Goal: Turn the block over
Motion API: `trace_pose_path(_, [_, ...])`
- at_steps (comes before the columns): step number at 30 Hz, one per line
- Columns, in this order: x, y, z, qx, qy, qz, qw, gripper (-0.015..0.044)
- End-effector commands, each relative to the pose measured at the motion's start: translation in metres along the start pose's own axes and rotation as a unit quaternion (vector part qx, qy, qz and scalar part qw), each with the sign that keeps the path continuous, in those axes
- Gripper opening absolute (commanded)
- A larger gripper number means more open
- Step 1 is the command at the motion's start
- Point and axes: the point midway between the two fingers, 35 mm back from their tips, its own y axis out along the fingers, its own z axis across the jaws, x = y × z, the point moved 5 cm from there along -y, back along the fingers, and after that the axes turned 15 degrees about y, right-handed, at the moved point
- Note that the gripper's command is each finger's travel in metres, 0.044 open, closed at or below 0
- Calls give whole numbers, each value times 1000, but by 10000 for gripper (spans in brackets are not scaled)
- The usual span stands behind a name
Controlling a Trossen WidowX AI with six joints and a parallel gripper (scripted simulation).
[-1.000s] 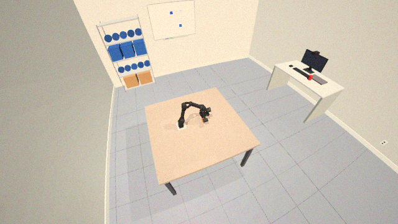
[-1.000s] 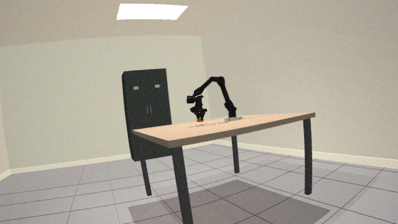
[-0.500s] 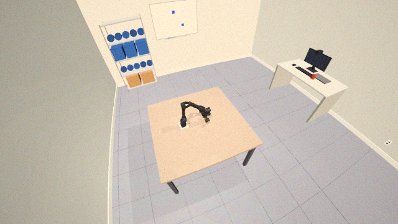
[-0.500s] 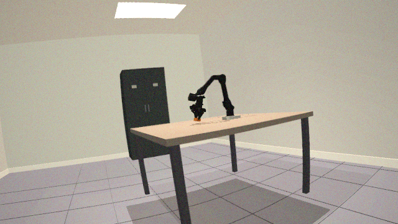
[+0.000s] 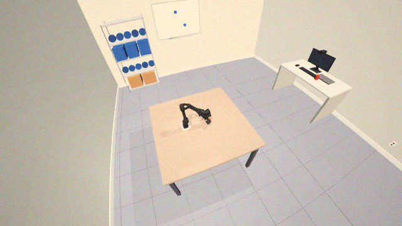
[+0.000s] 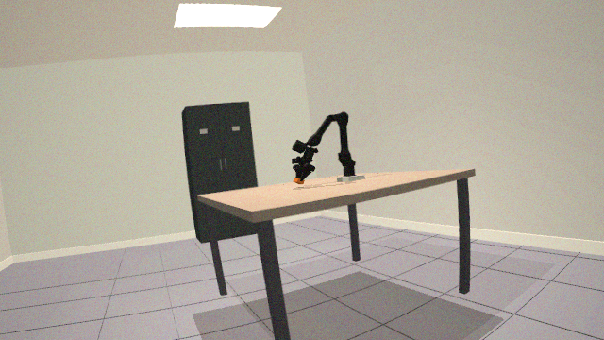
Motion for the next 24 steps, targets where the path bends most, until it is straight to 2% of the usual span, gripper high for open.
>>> trace_pose_path(1, [-6, -2, -1, 9, -3, -29, 1000, 0])
trace_pose_path(7, [-7, 2, -2, 13, -3, -44, 999, 0])
trace_pose_path(24, [-17, 41, -8, 41, 1, -149, 988, 0])
